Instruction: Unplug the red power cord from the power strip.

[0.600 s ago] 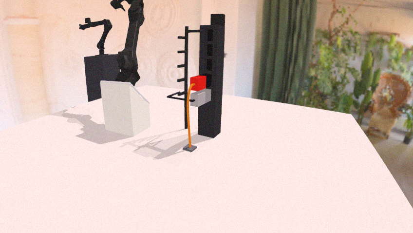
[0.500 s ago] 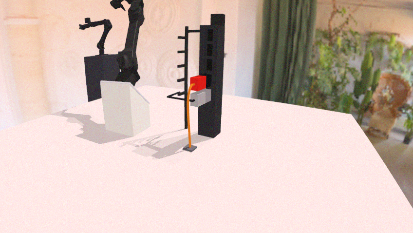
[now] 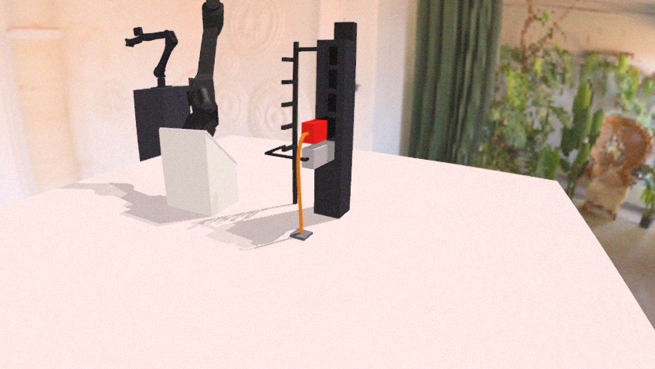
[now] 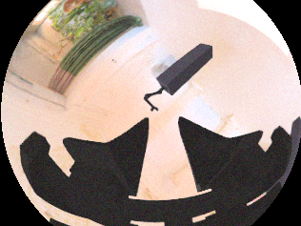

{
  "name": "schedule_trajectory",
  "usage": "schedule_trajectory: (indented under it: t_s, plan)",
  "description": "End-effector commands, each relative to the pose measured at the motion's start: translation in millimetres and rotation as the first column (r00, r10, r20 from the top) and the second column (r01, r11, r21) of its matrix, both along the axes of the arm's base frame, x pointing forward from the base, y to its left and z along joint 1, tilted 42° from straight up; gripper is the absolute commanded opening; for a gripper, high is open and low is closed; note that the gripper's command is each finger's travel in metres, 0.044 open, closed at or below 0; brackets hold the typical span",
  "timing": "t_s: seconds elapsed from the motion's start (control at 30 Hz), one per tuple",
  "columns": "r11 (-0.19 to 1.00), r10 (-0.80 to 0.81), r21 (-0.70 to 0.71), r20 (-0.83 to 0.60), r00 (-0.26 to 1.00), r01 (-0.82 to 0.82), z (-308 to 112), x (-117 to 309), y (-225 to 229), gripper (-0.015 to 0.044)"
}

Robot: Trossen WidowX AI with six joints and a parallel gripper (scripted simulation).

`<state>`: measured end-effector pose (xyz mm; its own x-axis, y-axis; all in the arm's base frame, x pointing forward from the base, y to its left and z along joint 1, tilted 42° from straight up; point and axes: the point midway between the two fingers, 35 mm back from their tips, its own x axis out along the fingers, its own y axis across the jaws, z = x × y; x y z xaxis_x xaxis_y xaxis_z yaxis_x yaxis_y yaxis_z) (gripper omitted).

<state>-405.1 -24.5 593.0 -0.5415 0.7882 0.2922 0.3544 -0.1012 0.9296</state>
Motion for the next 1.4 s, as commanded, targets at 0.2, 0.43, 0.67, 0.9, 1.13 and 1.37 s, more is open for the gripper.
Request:
schedule_trajectory:
  t_s: [0.2,0.43,0.67,0.9,1.13,1.37]
  plan:
    - [0.892,0.318,0.250,0.240,0.917,-0.375,-36,-34,-142,0.0160]
    - [0.693,0.479,0.353,0.426,0.767,-0.629,-76,-26,-247,0.0160]
    - [0.412,0.562,0.379,0.610,0.558,-0.829,-129,10,-348,0.0160]
    - [0.081,0.561,0.341,0.761,0.326,-0.937,-186,75,-431,0.0160]
    - [-0.242,0.469,0.239,0.877,0.102,-0.940,-247,161,-491,0.0160]
    - [-0.501,0.293,0.079,0.953,-0.083,-0.862,-311,250,-521,0.0160]
